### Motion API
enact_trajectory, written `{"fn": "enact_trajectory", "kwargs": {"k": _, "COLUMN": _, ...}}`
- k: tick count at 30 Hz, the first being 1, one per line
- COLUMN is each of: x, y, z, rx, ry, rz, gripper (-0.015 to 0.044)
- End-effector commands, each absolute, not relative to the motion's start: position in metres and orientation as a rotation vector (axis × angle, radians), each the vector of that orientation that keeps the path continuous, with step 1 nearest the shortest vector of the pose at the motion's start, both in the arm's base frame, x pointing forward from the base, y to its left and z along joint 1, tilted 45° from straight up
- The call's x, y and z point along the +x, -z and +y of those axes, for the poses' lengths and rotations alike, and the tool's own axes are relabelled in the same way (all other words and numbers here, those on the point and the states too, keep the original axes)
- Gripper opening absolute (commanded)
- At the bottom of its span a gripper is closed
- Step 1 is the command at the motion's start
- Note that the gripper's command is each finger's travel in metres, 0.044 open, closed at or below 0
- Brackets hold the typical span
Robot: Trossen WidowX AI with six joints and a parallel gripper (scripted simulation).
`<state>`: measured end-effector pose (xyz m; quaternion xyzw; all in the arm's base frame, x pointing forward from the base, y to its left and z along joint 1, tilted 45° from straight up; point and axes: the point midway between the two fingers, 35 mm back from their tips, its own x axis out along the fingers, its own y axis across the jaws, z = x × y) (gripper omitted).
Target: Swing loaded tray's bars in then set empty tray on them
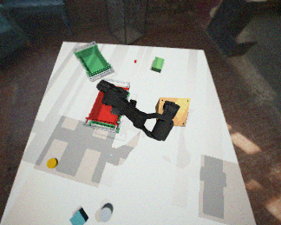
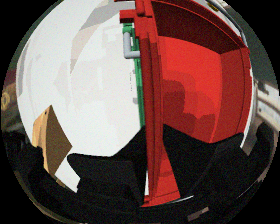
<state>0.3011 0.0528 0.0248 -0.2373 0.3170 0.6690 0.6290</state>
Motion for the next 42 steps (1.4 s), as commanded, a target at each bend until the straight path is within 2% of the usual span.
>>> {"fn": "enact_trajectory", "kwargs": {"k": 1, "x": 0.2979, "y": -0.0243, "z": 0.059, "rx": -0.542, "ry": -1.553, "rz": 0.728, "gripper": 0.0}}
{"fn": "enact_trajectory", "kwargs": {"k": 42, "x": 0.2984, "y": -0.0222, "z": 0.0583, "rx": -0.543, "ry": -1.542, "rz": 0.727, "gripper": 0.0}}
